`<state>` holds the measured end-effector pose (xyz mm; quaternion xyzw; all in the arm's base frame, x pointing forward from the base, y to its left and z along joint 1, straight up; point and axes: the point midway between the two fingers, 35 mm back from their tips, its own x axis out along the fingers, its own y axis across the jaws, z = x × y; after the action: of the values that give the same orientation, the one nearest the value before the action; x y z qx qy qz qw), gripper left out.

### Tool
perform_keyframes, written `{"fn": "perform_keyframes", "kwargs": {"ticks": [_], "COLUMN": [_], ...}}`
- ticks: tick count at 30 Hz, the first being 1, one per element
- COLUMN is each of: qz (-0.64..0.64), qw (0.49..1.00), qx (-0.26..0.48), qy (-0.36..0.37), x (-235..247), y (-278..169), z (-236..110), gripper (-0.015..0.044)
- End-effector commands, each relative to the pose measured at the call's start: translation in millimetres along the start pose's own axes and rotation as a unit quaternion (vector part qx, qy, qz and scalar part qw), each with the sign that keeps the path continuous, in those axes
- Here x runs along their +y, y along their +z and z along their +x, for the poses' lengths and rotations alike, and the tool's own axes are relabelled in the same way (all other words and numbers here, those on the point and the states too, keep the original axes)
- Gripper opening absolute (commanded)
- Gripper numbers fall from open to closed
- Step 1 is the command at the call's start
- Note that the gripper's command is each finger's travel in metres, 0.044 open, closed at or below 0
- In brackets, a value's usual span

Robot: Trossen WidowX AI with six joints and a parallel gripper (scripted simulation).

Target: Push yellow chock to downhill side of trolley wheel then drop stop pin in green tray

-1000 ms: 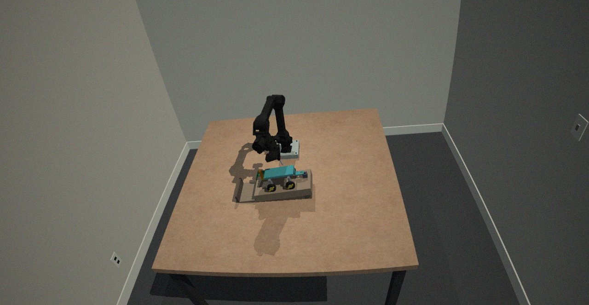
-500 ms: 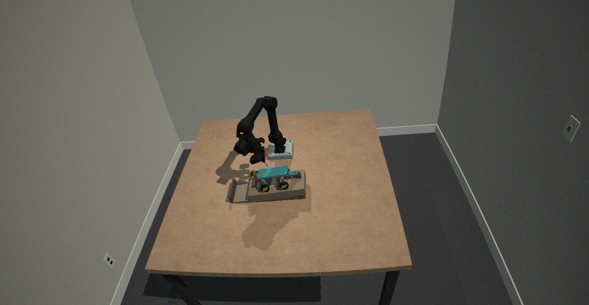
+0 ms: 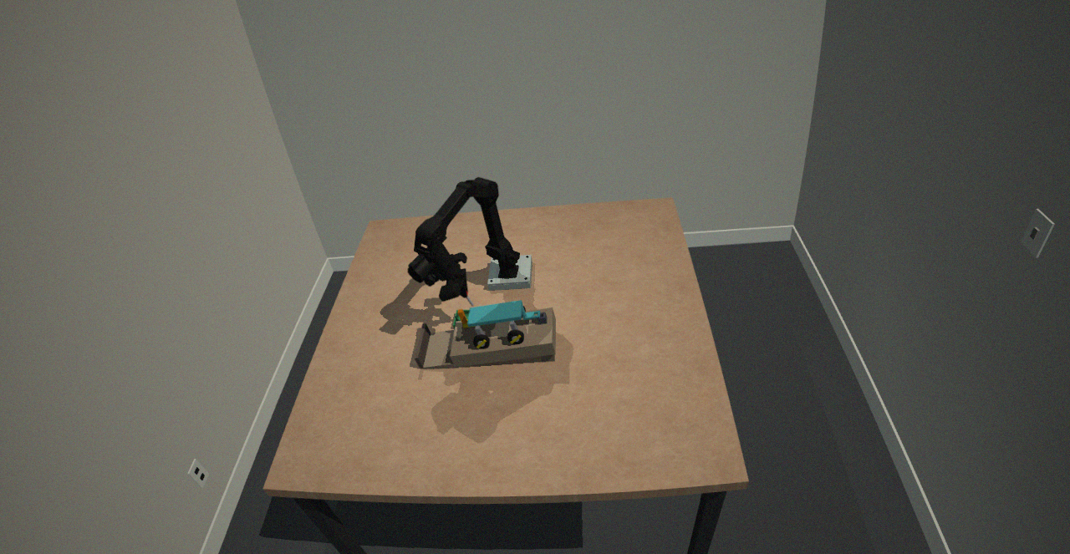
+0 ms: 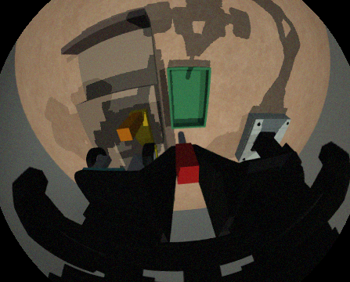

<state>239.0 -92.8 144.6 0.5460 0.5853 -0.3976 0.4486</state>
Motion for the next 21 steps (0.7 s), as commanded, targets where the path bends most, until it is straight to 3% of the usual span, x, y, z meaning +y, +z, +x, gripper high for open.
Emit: {"fn": "perform_keyframes", "kwargs": {"ticks": [1,21], "qz": [0.007,0.303], "qw": [1.0,0.951], "qx": [-0.003,-0.056], "qy": [-0.001,0.029], "x": [0.3,-0.8], "y": [4.7,0.4], "z": [-0.7,0.2], "gripper": [0.0,0.0]}}
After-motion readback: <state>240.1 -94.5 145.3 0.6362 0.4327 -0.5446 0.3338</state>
